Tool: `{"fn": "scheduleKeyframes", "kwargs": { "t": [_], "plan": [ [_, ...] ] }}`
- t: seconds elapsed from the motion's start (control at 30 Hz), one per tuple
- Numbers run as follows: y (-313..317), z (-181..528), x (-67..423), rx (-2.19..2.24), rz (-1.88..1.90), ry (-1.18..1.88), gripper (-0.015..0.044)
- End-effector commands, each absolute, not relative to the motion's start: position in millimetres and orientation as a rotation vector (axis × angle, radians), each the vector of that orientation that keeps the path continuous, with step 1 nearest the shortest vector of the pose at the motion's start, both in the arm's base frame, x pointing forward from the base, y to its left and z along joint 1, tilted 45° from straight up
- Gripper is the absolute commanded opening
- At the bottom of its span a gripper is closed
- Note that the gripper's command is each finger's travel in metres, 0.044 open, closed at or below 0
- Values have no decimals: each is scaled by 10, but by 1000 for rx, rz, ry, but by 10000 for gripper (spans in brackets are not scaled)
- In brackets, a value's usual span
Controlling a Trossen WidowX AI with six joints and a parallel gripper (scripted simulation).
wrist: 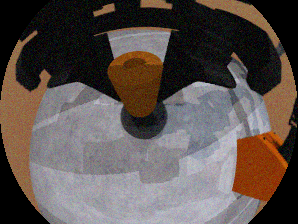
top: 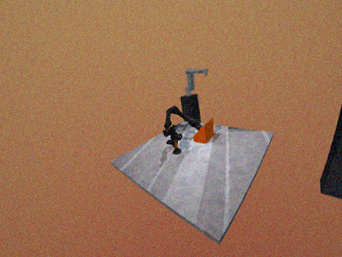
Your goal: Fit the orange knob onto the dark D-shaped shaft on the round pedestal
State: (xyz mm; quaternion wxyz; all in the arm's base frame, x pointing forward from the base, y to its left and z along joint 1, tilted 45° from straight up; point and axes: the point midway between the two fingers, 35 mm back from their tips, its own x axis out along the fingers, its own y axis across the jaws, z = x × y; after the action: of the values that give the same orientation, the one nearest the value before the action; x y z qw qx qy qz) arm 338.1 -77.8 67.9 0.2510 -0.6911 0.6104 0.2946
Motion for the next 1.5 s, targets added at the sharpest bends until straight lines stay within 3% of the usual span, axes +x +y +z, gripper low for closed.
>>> {"fn": "scheduleKeyframes", "kwargs": {
  "t": [0.0,0.9,1.47],
  "plan": [
    [-788,670,3373,-1897,821,1661,0],
    [-767,694,3375,-1897,821,1661,0],
    [-787,673,3373,-2035,1031,1630,0]
  ]
}}
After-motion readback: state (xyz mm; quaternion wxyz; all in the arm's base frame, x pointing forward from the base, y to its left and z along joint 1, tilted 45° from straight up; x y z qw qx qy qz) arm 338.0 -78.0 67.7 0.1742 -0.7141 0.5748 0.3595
